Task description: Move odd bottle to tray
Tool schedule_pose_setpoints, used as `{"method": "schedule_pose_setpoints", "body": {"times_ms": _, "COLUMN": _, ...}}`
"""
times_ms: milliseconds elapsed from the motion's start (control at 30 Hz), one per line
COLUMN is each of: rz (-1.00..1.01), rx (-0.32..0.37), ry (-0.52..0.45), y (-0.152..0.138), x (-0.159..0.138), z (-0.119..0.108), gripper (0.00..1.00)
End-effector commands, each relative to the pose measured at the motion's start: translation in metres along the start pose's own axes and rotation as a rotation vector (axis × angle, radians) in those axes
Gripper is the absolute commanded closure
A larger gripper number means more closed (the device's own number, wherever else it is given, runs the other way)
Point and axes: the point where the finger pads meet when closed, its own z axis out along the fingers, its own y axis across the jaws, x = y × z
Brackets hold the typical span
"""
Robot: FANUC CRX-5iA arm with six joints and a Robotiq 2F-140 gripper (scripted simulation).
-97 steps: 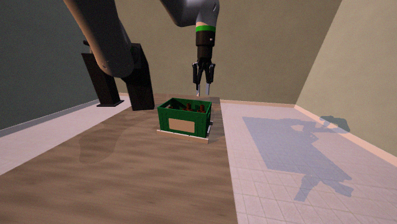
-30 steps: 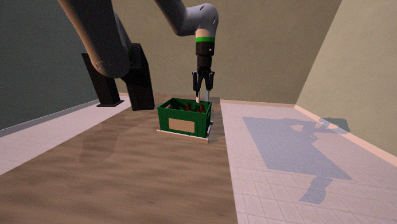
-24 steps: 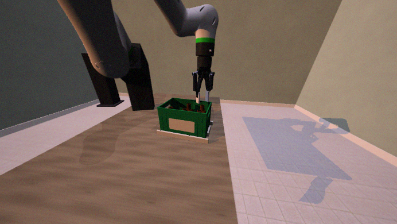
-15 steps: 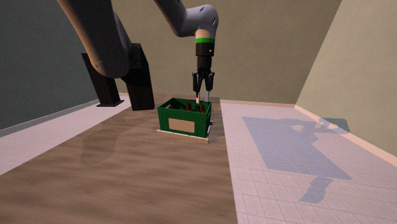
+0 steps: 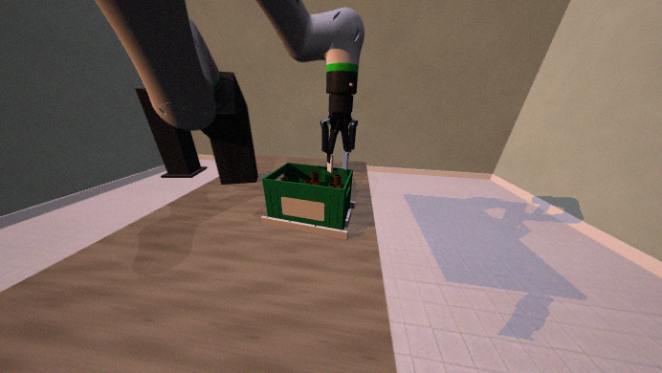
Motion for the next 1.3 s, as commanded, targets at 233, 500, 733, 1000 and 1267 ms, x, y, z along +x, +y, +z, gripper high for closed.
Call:
{"method": "schedule_pose_setpoints", "body": {"times_ms": 233, "rz": 0.000, "rx": 0.001, "ry": 0.001, "y": -0.0006, "x": 0.0002, "z": -0.0006, "gripper": 0.56}}
{"method": "schedule_pose_setpoints", "body": {"times_ms": 500, "rz": 0.000, "rx": 0.001, "ry": 0.001, "y": -0.0006, "x": 0.0002, "z": -0.0006, "gripper": 0.56}}
{"method": "schedule_pose_setpoints", "body": {"times_ms": 733, "rz": 0.000, "rx": 0.001, "ry": 0.001, "y": -0.0007, "x": 0.0002, "z": -0.0006, "gripper": 0.56}}
{"method": "schedule_pose_setpoints", "body": {"times_ms": 1000, "rz": 0.000, "rx": 0.001, "ry": 0.001, "y": -0.0012, "x": 0.0004, "z": -0.0006, "gripper": 0.56}}
{"method": "schedule_pose_setpoints", "body": {"times_ms": 1267, "rz": 0.000, "rx": 0.001, "ry": 0.001, "y": -0.0012, "x": 0.0004, "z": -0.0006, "gripper": 0.56}}
